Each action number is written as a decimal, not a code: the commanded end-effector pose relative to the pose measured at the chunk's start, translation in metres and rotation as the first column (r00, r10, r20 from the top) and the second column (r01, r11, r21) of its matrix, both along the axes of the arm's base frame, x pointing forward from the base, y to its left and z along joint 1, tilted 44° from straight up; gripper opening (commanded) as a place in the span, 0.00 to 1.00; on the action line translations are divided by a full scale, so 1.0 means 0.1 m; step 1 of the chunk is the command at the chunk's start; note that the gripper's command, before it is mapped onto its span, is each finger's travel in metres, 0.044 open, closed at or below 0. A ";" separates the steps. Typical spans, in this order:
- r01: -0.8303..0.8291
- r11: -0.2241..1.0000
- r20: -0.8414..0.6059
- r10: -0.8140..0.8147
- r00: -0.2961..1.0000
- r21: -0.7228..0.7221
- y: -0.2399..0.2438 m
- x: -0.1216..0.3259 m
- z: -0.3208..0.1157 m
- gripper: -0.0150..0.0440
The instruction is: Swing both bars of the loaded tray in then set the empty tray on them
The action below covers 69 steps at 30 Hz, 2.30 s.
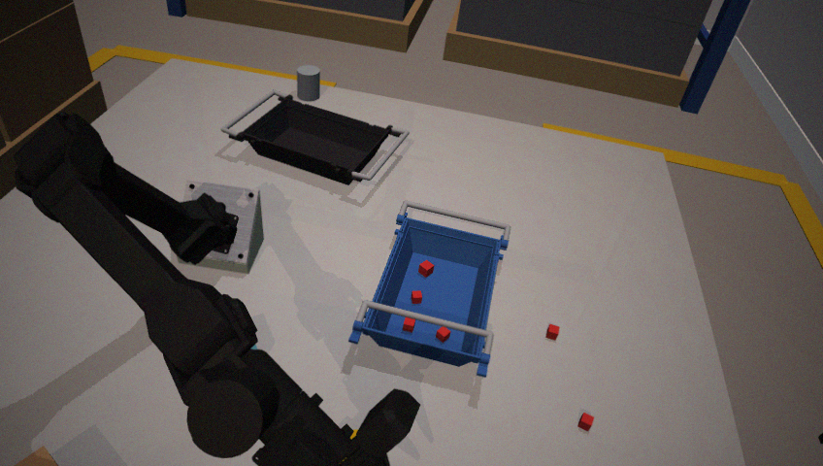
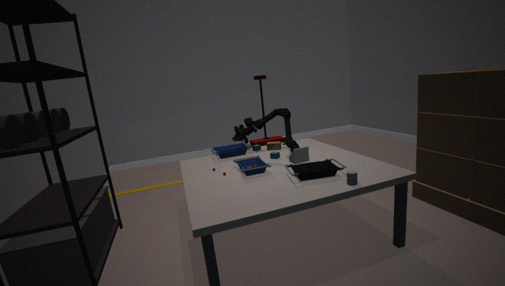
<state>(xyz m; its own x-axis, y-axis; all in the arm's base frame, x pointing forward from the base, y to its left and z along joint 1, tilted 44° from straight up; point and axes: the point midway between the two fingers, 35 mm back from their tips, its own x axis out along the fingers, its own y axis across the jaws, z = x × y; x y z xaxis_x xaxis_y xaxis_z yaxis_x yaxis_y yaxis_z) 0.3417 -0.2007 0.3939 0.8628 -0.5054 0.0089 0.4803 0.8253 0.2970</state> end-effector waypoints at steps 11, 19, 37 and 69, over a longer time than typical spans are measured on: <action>-0.113 0.971 -0.318 0.177 0.931 0.210 0.79 0.96 -1.01 0.41; -0.093 0.939 -0.605 0.288 0.743 0.332 1.70 1.39 -2.04 0.41; -0.142 0.988 -0.998 -0.049 0.049 -0.056 3.62 0.65 -3.96 0.41; -0.246 0.946 -0.973 -0.228 -0.039 -0.212 3.50 0.40 -4.63 0.41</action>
